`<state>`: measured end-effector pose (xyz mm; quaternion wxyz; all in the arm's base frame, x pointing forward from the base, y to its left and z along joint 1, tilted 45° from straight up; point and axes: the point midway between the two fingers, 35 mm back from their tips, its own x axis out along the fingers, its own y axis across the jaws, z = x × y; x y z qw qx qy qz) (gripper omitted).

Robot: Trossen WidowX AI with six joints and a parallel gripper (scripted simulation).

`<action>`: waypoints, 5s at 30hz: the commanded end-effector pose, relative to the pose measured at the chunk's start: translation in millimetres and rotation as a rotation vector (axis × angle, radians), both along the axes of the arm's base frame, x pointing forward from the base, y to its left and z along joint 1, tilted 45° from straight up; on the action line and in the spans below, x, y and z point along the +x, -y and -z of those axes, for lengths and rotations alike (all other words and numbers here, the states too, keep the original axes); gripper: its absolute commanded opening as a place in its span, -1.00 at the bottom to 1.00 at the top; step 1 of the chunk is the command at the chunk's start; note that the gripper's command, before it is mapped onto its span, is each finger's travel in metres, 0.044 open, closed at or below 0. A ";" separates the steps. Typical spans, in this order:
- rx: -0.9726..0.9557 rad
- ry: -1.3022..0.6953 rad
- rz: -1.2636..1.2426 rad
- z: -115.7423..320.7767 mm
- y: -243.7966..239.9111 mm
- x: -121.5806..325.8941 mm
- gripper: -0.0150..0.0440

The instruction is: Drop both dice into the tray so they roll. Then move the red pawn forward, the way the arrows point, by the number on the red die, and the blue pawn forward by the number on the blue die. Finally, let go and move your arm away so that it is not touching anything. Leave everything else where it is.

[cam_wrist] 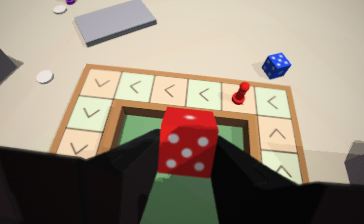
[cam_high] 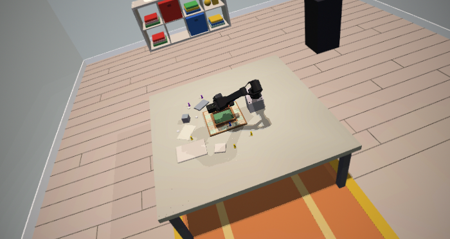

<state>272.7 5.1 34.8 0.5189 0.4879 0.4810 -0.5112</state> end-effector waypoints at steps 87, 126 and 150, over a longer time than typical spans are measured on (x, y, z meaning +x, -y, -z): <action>0.496 0.704 -1.934 177.5 120.6 -126.6 0.44; 0.496 0.707 -1.934 212.7 81.7 -124.9 0.44; 0.496 0.708 -1.934 220.0 73.7 -124.9 -0.43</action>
